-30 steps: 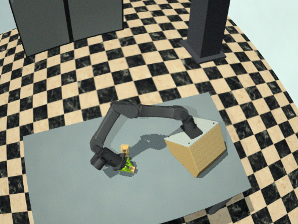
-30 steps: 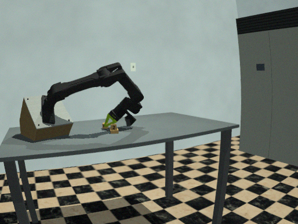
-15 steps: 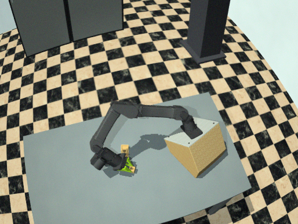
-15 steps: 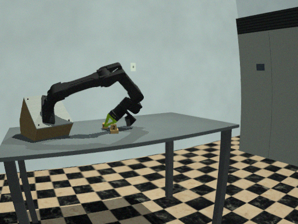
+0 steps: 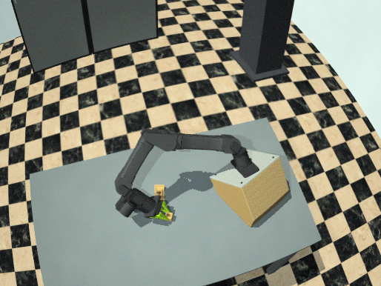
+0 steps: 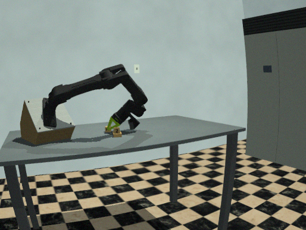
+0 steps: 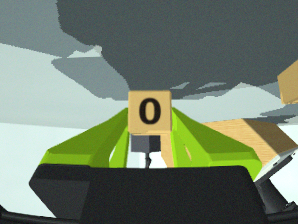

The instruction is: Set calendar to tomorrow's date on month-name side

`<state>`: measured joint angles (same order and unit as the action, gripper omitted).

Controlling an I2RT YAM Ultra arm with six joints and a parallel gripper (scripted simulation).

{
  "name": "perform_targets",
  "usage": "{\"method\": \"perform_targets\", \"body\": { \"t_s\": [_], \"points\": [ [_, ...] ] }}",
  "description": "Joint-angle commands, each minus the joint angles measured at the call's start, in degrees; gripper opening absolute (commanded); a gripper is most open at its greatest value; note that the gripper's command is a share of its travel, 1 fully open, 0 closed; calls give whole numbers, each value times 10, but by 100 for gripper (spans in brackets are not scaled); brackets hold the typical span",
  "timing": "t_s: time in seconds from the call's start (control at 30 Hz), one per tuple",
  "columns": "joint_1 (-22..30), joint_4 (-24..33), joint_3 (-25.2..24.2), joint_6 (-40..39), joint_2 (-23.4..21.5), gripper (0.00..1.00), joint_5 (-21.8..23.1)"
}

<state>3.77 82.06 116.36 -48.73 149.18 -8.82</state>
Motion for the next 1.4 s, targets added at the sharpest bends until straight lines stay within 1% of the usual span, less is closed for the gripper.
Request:
{"method": "perform_targets", "body": {
  "t_s": [0.0, 0.03, 0.07, 0.13, 0.17, 0.23, 0.27, 0.4, 0.43, 1.03, 1.37],
  "points": [
    [13, -1, 17, 5, -4, 33, 3],
    [13, -1, 17, 5, -4, 33, 3],
    [13, -1, 17, 5, -4, 37, 3],
    [13, -1, 17, 5, -4, 37, 3],
    [13, -1, 17, 5, -4, 41, 3],
    [13, -1, 17, 5, -4, 41, 3],
    [13, -1, 17, 5, -4, 45, 3],
    [13, -1, 17, 5, -4, 45, 3],
    [13, -1, 17, 5, -4, 64, 3],
    [14, -1, 17, 5, -5, 64, 3],
    [23, 17, 11, -11, -31, 64, 9]
  ]
}}
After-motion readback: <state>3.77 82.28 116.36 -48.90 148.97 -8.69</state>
